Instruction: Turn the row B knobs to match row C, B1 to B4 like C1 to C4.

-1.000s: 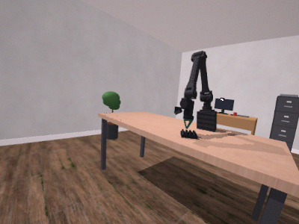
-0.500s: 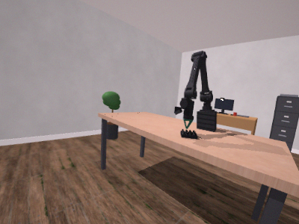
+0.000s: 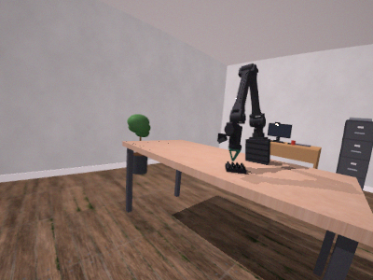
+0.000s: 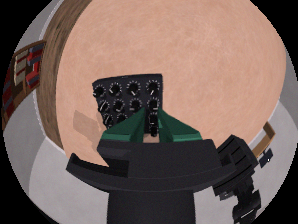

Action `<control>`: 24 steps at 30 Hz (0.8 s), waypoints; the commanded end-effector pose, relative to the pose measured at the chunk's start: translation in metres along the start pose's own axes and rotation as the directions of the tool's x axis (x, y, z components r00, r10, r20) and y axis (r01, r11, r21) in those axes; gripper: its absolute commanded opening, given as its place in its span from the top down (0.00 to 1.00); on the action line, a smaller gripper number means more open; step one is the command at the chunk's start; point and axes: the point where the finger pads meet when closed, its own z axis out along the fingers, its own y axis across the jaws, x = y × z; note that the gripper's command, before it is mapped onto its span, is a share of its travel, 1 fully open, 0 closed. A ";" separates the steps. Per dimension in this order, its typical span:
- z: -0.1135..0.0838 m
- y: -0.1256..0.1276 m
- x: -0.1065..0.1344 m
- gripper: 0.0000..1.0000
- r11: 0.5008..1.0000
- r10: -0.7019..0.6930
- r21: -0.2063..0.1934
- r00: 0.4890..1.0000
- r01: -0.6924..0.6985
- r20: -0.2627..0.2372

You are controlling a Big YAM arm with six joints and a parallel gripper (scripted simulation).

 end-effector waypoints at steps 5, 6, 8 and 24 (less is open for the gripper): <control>0.005 -0.001 -0.005 0.82 1.000 0.004 -0.001 1.000 -0.004 0.004; 0.005 -0.001 -0.005 0.82 1.000 0.004 -0.001 1.000 -0.004 0.004; 0.005 -0.001 -0.005 0.82 1.000 0.004 -0.001 1.000 -0.004 0.004; 0.003 0.002 0.006 0.82 1.000 -0.001 -0.007 1.000 0.001 0.007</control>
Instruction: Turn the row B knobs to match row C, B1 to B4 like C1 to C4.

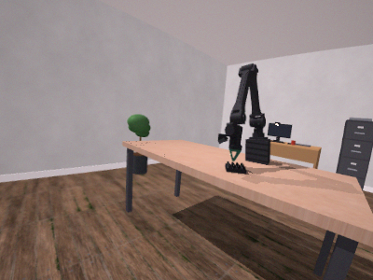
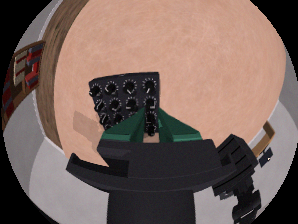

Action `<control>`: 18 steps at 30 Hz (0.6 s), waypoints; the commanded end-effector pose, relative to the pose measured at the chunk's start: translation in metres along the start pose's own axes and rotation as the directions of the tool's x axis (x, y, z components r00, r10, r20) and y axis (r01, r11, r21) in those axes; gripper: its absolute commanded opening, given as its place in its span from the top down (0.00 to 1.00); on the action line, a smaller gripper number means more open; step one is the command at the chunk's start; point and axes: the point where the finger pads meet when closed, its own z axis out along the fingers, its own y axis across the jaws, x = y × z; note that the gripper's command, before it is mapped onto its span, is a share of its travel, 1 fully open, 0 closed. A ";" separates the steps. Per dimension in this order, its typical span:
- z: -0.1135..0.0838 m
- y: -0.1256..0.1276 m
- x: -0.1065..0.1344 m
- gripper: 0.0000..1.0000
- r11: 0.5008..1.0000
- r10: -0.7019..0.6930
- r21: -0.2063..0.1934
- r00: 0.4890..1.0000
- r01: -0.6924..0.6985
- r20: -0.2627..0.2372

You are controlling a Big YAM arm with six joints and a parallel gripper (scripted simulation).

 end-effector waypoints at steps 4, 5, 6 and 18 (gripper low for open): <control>-0.002 0.009 0.002 0.82 1.000 -0.003 -0.020 1.000 0.003 0.015; -0.003 0.010 -0.002 0.82 1.000 0.000 -0.024 1.000 0.000 0.017; -0.002 0.009 -0.001 0.82 1.000 0.002 -0.023 1.000 -0.001 0.017; -0.002 0.009 -0.001 0.82 1.000 0.002 -0.022 1.000 -0.002 0.016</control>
